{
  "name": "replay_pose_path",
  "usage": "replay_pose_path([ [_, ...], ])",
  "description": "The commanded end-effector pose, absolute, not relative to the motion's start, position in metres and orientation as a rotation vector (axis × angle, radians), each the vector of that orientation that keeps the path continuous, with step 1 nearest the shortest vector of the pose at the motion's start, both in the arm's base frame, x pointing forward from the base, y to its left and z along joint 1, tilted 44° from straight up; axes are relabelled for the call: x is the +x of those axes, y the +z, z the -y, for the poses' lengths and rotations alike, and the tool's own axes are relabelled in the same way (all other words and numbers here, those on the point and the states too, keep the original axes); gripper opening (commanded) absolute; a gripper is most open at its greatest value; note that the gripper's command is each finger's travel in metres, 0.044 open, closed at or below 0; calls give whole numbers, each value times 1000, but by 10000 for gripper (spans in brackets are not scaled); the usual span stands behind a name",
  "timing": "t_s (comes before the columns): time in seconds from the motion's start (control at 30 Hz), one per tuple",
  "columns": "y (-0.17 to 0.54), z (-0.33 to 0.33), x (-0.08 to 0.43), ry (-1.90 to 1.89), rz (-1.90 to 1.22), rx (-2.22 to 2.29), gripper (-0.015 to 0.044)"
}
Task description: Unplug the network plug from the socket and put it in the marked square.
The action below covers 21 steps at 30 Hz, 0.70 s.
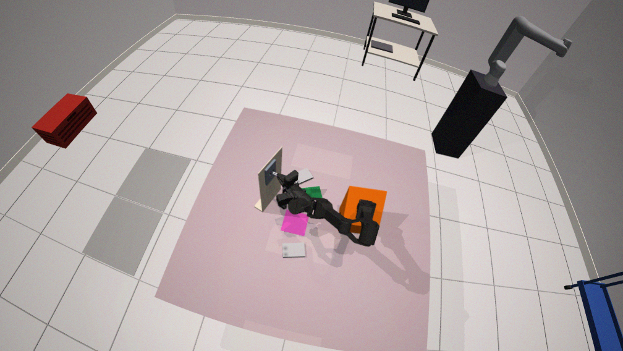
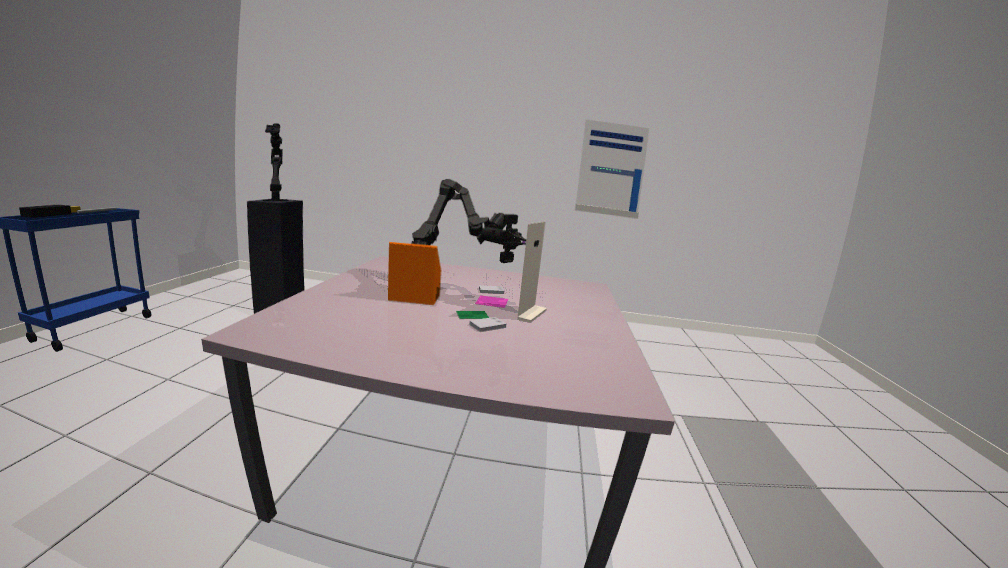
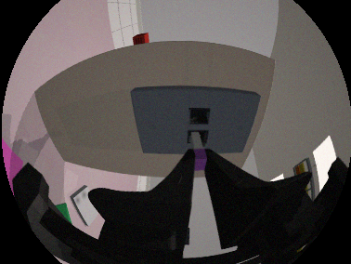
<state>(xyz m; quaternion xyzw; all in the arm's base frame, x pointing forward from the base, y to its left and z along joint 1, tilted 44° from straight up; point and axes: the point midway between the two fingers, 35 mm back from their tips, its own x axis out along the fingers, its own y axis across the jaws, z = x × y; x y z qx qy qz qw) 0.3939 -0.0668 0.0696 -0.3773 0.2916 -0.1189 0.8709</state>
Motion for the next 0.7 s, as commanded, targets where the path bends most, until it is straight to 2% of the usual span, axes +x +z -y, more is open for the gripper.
replay_pose_path([
  [0.0,69,66,390,-250,-617,-787,0],
  [0.67,73,61,382,-250,-617,-786,0],
])
